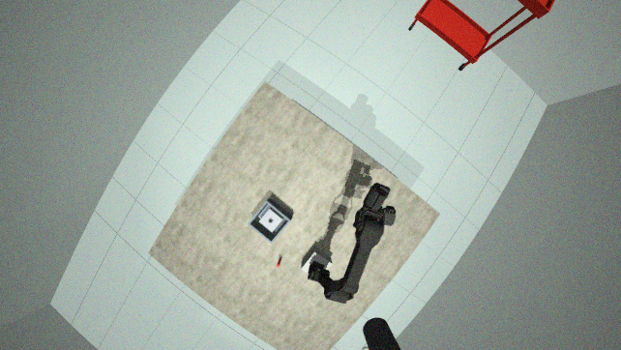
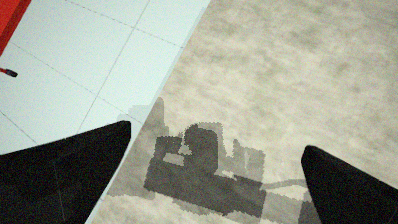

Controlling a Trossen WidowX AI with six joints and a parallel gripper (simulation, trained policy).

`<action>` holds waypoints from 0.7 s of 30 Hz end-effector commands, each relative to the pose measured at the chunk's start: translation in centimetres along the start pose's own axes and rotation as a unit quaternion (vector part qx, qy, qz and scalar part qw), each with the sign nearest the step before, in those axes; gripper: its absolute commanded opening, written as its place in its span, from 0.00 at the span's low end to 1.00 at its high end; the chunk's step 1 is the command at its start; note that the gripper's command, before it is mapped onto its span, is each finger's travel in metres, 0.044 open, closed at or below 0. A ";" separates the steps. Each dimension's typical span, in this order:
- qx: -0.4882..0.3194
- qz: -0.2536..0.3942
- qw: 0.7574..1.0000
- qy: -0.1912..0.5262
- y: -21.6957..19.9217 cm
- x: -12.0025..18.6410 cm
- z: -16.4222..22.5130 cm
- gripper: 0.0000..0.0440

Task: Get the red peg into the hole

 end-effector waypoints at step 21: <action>0.308 -0.185 0.921 0.152 -6.0 19.4 20.0 1.00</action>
Point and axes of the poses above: the point midway between the two fingers, 35 mm back from their tips, its own x axis back along the fingers, its own y axis across the jaws, z = x × y, the point moved 1 cm from there along x, back along the fingers, and after that the axes turned 3 degrees about x, right-handed, at the moved point
